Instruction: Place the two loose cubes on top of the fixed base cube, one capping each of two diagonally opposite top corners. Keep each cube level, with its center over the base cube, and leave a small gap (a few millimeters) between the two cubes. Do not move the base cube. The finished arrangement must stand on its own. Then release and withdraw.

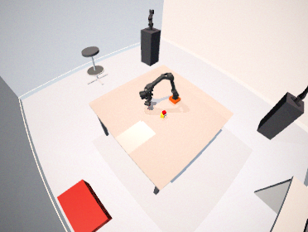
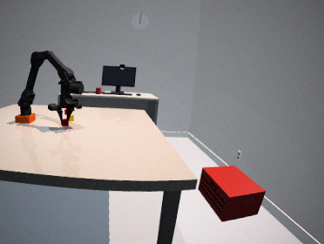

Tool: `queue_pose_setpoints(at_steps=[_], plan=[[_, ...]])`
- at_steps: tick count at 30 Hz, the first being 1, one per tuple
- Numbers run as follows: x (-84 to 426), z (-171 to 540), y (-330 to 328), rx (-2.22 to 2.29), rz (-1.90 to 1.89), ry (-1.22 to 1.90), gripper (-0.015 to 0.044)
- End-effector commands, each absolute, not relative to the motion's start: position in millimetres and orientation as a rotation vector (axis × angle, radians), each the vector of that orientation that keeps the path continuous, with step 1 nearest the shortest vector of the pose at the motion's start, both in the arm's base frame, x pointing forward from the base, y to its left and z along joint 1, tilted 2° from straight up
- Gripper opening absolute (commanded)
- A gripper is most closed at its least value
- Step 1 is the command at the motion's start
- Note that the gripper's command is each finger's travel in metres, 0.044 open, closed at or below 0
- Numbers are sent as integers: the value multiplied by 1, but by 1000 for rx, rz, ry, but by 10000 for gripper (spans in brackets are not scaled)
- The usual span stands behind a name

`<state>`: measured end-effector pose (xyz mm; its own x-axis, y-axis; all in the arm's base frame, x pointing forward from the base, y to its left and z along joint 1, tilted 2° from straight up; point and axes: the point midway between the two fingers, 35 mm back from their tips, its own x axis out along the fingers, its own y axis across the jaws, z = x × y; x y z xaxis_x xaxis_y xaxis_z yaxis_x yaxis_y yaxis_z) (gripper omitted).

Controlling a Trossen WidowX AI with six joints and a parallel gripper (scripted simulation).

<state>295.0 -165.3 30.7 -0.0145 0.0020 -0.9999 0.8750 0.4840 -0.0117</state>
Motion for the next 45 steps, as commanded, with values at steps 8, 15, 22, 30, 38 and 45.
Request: queue_pose_setpoints(at_steps=[8,15,22,30,38,45], plan=[[298,67,-166,827,-837,1408,105],[297,89,-166,827,-837,1409,105],[294,112,-164,827,-837,1409,105],[296,117,-157,807,-818,1417,105],[303,117,-134,729,-744,1447,105],[309,117,-113,663,-679,1469,105]])
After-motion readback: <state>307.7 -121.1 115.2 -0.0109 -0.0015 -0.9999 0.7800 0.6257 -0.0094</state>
